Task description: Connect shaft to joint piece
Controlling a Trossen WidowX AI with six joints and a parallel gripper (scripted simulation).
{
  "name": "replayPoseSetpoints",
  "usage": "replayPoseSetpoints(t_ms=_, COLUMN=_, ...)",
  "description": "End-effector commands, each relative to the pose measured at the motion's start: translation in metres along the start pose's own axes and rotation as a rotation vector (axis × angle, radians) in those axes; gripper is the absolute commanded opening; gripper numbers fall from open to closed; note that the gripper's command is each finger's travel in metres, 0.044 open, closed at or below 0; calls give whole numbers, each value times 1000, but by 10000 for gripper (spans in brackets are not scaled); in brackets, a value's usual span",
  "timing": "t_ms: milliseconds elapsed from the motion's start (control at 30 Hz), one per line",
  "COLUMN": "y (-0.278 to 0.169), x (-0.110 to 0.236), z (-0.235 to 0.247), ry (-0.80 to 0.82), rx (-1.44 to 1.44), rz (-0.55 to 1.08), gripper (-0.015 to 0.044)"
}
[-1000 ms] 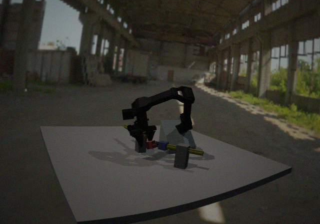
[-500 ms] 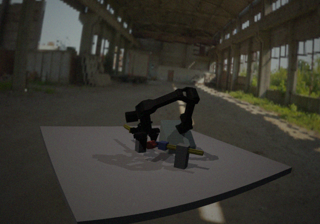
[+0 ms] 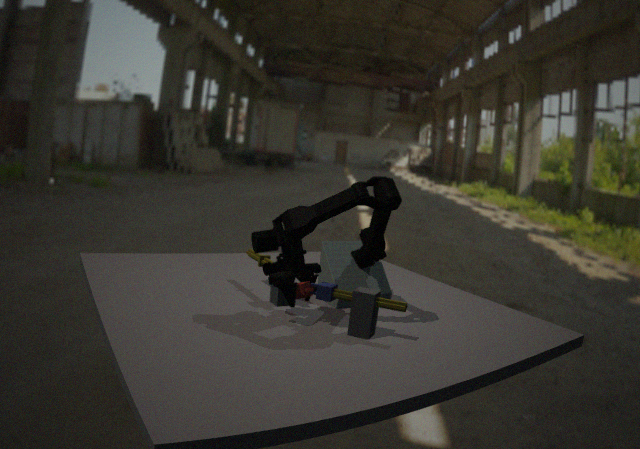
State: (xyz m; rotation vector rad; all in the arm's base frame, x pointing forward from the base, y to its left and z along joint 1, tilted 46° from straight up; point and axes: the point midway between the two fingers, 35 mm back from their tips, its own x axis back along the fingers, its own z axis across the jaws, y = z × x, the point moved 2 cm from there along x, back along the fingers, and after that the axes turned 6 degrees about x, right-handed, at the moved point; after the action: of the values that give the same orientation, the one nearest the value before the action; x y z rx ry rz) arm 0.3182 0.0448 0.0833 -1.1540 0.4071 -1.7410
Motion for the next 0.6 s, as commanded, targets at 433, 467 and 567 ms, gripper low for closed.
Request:
replayPoseSetpoints(t_ms=433, y=-1, x=-1, z=0, ry=4, rx=-5, rz=3, gripper=182)
replayPoseSetpoints(t_ms=467, y=-1, x=-1, z=0, ry=4, rx=-5, rz=3, gripper=182)
replayPoseSetpoints(t_ms=567, y=-1, x=-1, z=0, ry=4, rx=-5, rz=3, gripper=182)
